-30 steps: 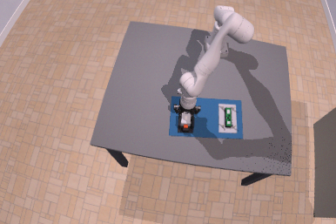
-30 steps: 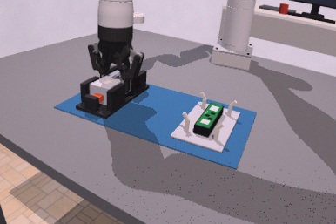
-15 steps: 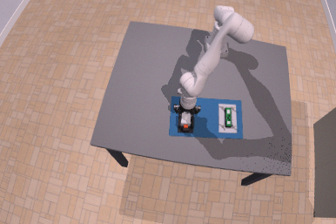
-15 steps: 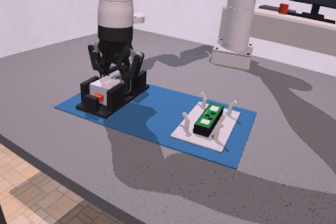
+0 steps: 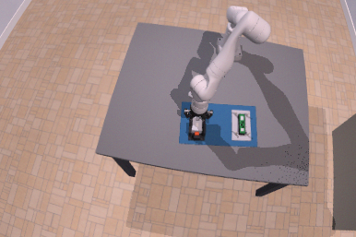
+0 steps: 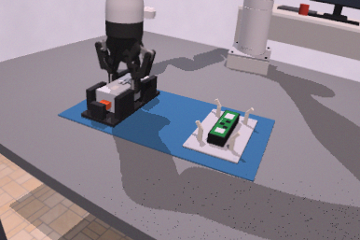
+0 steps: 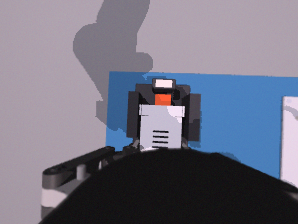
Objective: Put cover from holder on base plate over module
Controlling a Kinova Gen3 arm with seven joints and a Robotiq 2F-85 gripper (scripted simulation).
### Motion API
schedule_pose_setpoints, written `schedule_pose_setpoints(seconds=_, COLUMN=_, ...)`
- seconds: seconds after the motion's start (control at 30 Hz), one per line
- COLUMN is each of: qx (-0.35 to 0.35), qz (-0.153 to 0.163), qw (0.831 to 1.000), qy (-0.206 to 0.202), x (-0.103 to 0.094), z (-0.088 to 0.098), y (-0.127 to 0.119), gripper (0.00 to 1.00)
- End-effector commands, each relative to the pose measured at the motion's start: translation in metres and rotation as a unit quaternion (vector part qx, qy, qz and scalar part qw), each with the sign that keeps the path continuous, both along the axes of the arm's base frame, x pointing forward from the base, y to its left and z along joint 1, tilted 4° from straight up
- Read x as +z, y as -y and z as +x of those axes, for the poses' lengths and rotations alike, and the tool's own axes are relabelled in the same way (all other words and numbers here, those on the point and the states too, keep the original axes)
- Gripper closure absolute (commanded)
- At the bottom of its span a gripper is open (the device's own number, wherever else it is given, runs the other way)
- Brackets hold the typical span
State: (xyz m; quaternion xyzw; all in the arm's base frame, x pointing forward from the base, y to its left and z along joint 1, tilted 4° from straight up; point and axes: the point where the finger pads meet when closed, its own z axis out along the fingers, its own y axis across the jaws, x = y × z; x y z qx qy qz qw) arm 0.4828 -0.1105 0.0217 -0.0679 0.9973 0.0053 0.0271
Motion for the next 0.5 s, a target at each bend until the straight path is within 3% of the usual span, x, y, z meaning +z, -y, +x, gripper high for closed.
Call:
schedule_pose_setpoints(seconds=0.0, qx=0.000, qz=0.000, qw=1.000, qy=0.009, x=0.016, z=0.004, y=0.000, gripper=1.00)
schedule_pose_setpoints(seconds=0.3, qx=0.000, qz=0.000, qw=1.000, qy=0.002, x=0.016, z=-0.001, y=0.000, gripper=1.00)
schedule_pose_setpoints(seconds=0.47, qx=0.000, qz=0.000, qw=1.000, qy=0.002, x=0.031, z=-0.002, y=0.001, gripper=1.00)
